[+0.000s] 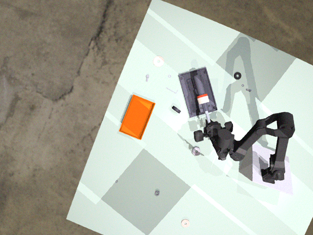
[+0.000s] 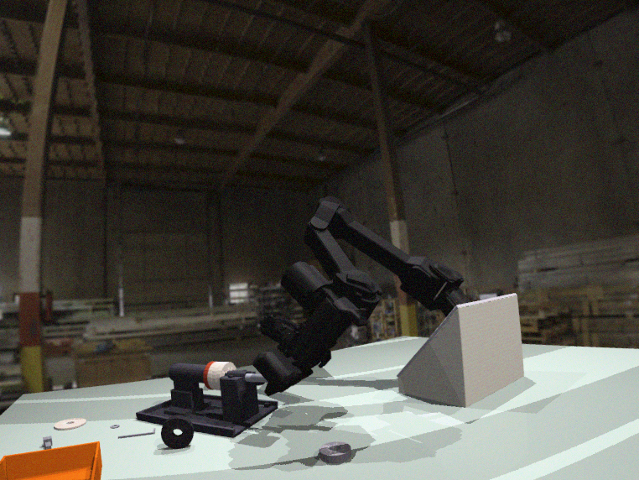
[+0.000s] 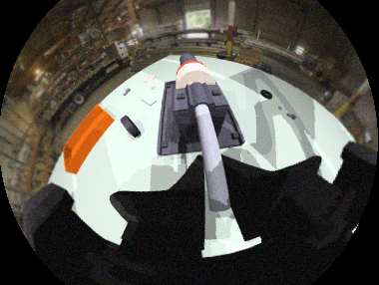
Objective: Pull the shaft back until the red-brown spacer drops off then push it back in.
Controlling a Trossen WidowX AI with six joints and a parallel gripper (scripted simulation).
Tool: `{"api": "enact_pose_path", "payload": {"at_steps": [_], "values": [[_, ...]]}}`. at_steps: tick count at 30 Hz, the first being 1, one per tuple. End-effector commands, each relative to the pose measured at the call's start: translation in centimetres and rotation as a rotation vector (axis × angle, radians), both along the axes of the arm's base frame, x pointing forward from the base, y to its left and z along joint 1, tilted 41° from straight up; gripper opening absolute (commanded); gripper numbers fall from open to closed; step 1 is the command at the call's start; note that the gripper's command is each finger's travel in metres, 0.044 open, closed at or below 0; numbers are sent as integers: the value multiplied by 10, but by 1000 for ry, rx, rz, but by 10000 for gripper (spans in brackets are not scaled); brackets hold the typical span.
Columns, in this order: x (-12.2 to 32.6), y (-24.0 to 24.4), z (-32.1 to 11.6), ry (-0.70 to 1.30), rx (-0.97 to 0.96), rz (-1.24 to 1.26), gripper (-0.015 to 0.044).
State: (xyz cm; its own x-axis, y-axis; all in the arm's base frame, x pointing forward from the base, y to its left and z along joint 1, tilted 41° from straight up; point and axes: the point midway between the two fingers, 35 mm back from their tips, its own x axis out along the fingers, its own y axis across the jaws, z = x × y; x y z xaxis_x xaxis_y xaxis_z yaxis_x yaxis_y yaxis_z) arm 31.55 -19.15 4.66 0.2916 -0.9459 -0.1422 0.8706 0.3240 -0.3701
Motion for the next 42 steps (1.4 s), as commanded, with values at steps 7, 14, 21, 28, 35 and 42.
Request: {"api": "enact_pose_path", "payload": {"at_steps": [7, 14, 21, 28, 35, 42], "values": [[-2, 1, -2, 3, 1, -3, 0], [-3, 2, -2, 3, 1, -3, 0], [-3, 2, -2, 3, 1, -3, 0], [-3, 3, -3, 3, 1, -3, 0], [-4, 3, -3, 3, 1, -3, 0], [-4, 3, -3, 3, 1, -3, 0]]}}
